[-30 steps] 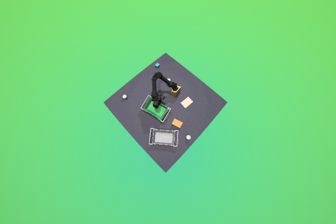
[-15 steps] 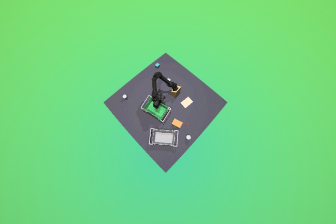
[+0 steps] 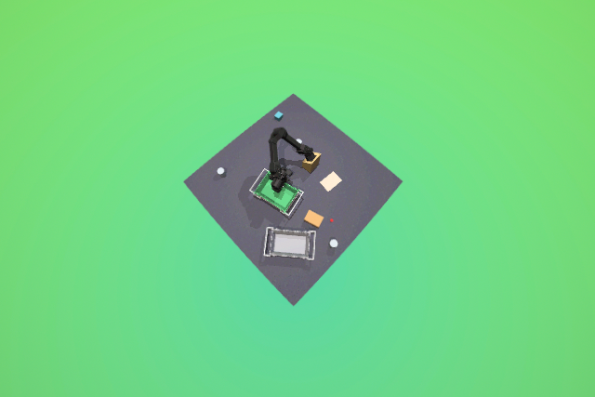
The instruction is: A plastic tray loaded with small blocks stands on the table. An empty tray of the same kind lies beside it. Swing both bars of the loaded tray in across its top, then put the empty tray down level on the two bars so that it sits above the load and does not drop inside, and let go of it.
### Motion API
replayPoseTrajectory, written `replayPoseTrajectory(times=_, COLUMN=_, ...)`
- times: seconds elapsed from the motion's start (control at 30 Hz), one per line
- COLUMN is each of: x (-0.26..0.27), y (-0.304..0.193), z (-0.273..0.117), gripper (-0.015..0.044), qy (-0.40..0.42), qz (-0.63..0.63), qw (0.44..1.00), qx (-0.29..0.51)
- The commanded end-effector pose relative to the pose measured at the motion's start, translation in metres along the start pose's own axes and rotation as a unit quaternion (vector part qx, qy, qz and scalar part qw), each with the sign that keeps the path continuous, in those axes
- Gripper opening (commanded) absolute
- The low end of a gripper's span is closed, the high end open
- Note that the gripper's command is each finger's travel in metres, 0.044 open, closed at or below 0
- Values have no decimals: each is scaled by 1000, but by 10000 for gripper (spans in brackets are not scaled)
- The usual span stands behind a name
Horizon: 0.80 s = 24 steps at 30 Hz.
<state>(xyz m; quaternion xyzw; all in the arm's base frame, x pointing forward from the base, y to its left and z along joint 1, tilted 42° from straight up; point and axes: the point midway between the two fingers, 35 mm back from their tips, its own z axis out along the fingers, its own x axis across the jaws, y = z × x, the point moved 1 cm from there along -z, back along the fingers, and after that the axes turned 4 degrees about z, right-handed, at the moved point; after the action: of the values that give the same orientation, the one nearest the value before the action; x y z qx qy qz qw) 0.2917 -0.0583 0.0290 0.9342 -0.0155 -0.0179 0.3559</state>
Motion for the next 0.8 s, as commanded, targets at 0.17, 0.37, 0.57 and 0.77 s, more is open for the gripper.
replayPoseTrajectory(times=0.17, x=-4, y=1, z=9, gripper=0, qy=-6, qz=-1, qw=1000, qx=-1)
replayPoseTrajectory(times=0.37, x=-6, y=1, z=16, gripper=0, qy=-6, qz=-1, qw=1000, qx=-1)
replayPoseTrajectory(times=0.57, x=-6, y=1, z=16, gripper=0, qy=-6, qz=-1, qw=1000, qx=-1)
replayPoseTrajectory(times=0.77, x=-6, y=1, z=16, gripper=0, qy=-6, qz=-1, qw=1000, qx=-1)
